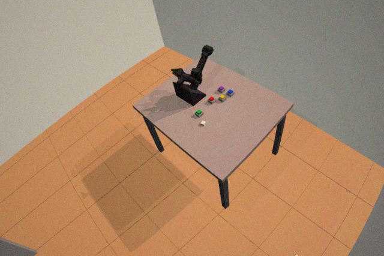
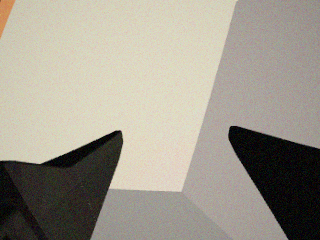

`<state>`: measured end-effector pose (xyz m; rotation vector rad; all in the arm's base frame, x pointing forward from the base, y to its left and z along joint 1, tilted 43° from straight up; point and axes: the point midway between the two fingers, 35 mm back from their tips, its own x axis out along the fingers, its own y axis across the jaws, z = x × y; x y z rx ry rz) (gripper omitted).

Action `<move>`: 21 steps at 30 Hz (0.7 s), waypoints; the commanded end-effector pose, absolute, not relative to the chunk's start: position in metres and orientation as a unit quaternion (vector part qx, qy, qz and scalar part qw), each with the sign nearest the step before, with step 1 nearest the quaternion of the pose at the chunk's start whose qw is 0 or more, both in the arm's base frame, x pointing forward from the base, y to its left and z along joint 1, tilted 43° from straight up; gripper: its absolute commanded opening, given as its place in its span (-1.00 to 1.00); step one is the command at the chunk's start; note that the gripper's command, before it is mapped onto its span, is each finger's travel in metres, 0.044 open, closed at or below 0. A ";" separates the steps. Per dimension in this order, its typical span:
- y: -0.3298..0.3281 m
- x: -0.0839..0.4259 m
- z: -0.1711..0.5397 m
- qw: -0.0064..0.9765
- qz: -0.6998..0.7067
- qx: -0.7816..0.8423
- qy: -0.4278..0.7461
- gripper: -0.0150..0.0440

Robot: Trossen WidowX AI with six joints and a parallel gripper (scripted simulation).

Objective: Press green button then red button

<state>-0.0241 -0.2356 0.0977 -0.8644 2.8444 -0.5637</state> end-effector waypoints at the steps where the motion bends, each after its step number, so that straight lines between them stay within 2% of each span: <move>1: -0.238 -0.022 0.096 0.062 -0.183 -0.290 0.937 0.86; 7: -0.301 0.046 0.039 0.218 -0.081 -0.400 0.886 0.86; 21: -0.299 0.123 -0.040 0.462 0.078 -0.355 0.809 0.86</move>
